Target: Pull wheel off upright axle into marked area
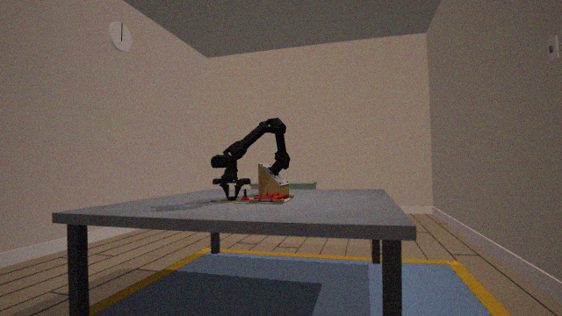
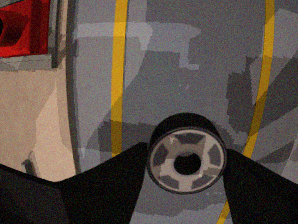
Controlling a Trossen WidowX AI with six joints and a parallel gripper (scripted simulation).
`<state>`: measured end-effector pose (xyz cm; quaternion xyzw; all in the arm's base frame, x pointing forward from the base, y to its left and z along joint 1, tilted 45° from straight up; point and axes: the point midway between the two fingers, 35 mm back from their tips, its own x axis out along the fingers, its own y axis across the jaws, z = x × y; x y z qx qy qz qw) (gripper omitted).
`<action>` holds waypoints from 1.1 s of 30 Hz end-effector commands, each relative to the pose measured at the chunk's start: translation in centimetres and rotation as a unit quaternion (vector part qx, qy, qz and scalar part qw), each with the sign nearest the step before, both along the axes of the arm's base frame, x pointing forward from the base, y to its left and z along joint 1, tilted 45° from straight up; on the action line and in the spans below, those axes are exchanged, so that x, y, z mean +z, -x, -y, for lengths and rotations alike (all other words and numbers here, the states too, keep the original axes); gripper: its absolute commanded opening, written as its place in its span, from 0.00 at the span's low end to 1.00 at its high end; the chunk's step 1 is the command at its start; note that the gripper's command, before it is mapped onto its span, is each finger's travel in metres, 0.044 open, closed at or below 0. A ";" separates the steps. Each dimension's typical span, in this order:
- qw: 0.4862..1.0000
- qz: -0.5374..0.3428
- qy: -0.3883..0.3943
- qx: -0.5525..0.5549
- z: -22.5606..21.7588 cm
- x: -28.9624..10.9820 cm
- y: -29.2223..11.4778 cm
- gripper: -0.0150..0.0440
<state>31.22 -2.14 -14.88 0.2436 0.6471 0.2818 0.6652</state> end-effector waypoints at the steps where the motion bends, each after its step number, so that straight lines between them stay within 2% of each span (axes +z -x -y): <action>1: 1.000 -0.001 -0.003 -0.005 -0.2 -0.3 0.1 0.25; 12: 1.000 0.000 0.000 -0.001 0.1 0.1 0.0 0.74; 18: 1.000 -0.001 -0.001 -0.005 4.0 4.0 0.0 0.76; 23: 1.000 -0.001 -0.001 -0.005 4.2 4.2 0.0 0.76; 25: 1.000 -0.002 -0.002 -0.010 4.2 4.2 0.8 0.85; 28: 1.000 -0.003 0.001 -0.008 5.0 6.7 4.2 0.99; 31: 1.000 -0.004 0.000 -0.006 5.3 9.1 7.8 1.00; 33: 1.000 -0.005 0.000 -0.005 5.3 9.5 8.6 1.00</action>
